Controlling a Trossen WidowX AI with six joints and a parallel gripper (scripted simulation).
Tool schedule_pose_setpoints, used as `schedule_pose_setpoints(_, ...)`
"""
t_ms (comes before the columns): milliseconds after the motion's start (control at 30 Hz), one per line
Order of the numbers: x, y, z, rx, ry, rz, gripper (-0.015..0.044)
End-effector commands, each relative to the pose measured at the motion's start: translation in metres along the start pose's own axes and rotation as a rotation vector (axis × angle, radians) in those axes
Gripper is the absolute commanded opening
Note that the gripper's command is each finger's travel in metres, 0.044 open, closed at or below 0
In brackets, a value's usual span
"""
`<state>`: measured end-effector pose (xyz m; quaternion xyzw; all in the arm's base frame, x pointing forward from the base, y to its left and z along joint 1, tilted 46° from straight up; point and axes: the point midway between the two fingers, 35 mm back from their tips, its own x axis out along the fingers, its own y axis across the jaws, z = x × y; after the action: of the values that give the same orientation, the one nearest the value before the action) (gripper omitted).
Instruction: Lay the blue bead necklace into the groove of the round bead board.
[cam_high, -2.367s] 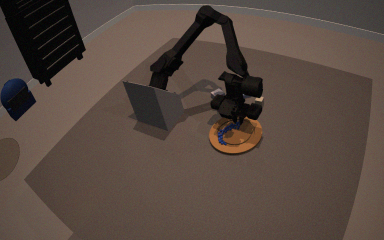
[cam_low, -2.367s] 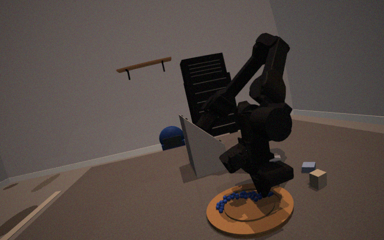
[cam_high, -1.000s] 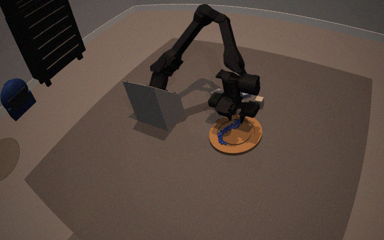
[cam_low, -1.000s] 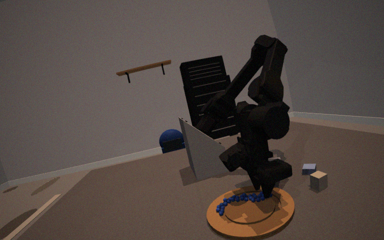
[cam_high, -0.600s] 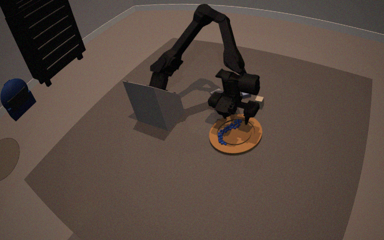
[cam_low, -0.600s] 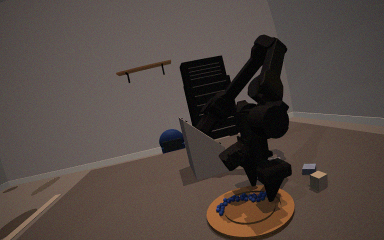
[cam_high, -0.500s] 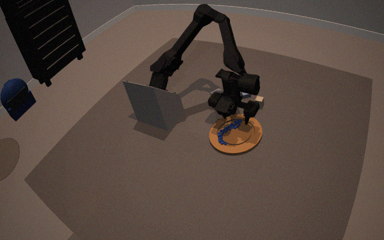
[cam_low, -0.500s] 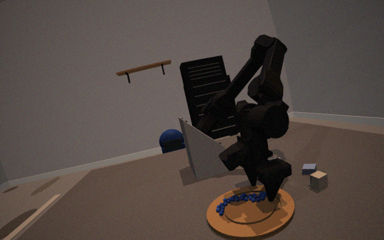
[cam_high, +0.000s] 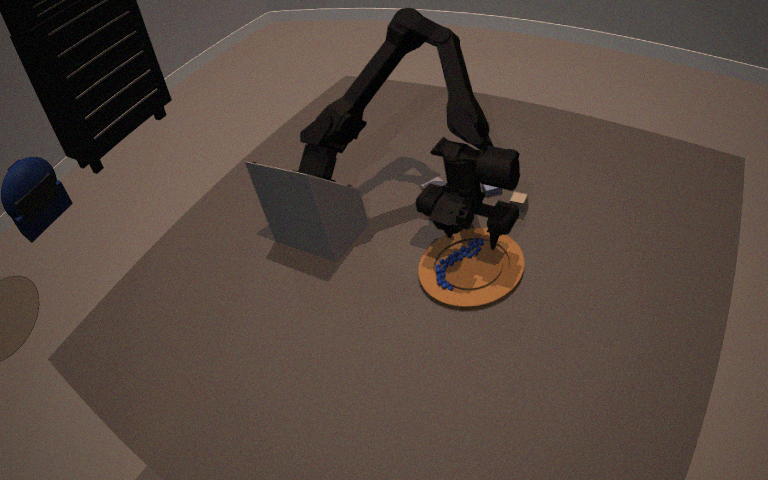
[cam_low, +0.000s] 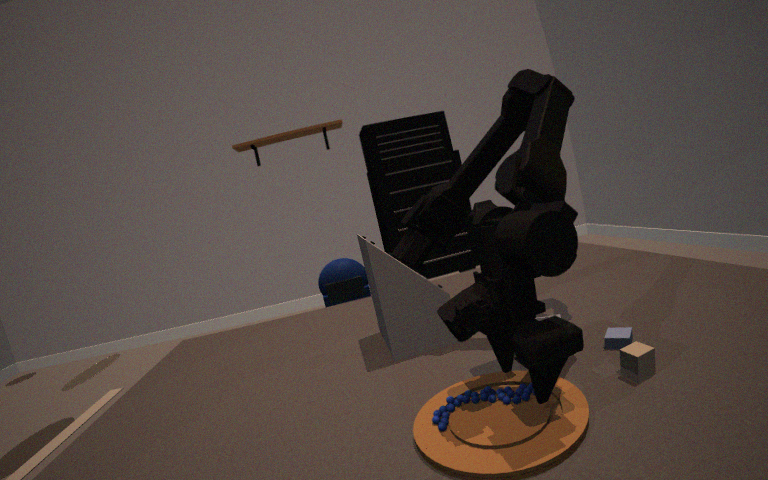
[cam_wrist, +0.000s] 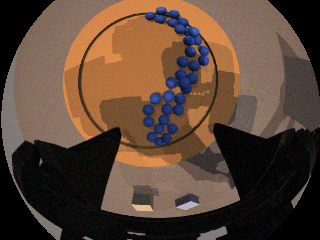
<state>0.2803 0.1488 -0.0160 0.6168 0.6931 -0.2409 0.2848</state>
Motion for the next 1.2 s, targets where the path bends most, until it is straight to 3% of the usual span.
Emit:
schedule_pose_setpoints(0,-0.001,0.0,-0.001,-0.062,0.002,0.0,0.0387)
schedule_pose_setpoints(700,-0.027,0.002,-0.009,-2.017,0.0,0.001,0.038)
schedule_pose_setpoints(933,-0.032,0.002,-0.011,-2.44,0.0,0.001,0.038)
schedule_pose_setpoints(1167,-0.032,0.002,-0.011,-2.463,0.0,0.002,0.038)
